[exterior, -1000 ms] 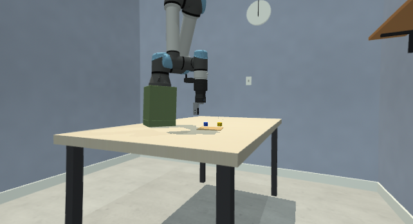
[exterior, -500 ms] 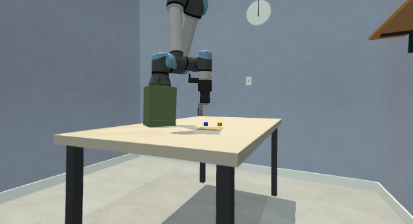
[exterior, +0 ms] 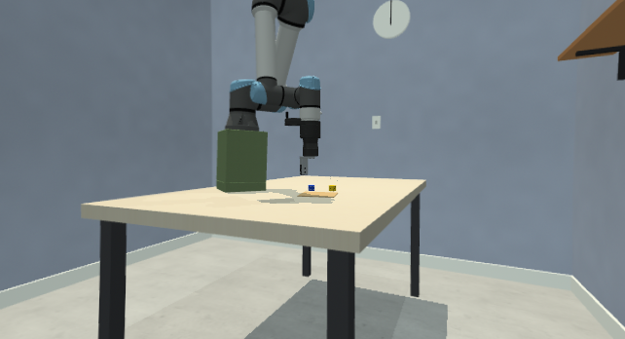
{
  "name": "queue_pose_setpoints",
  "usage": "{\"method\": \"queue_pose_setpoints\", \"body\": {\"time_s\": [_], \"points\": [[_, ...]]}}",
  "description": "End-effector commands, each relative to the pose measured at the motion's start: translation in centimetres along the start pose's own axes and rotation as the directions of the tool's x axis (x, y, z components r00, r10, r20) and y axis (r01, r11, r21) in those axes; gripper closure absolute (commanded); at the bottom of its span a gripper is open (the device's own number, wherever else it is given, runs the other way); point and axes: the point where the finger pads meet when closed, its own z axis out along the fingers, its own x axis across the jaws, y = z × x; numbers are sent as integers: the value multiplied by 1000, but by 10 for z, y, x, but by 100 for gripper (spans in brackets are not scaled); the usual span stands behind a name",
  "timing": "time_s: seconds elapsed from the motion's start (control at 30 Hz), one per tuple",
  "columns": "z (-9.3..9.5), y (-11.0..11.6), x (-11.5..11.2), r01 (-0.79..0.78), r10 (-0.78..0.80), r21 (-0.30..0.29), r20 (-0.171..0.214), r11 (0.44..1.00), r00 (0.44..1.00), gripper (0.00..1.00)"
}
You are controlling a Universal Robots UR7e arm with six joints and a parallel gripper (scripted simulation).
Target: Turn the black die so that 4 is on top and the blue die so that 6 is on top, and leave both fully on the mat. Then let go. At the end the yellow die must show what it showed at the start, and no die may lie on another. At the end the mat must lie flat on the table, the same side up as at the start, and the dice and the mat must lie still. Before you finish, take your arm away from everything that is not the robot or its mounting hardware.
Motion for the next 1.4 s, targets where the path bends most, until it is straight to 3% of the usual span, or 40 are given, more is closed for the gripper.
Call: {"method": "queue_pose_setpoints", "body": {"time_s": [0.0, 0.23, 0.47, 0.53, 0.77, 0.8, 0.93, 1.03, 1.1, 1.37], "points": [[0, 0, 0, 0, 0, -19, 0, 1000, 1000, 51], [0, -1, 0, 0, 0, -157, 0, 988, 1000, 51], [1, -2, -1, 1, 0, -380, 2, 925, 1000, 51], [1, -2, -1, 1, 0, -380, 2, 925, 1000, 51], [2, -4, 0, 2, -2, -626, 1, 780, 1000, 51], [2, -4, 0, 2, -1, -627, 1, 779, 1000, 51], [3, -5, 0, 2, -2, -733, 0, 681, 1000, 51], [3, -5, 0, 2, -3, -788, 1, 616, 1000, 51], [3, -5, 0, 2, -3, -788, 1, 616, 1000, 51], [3, -6, 0, 2, -3, -861, 1, 509, 1000, 51]]}}
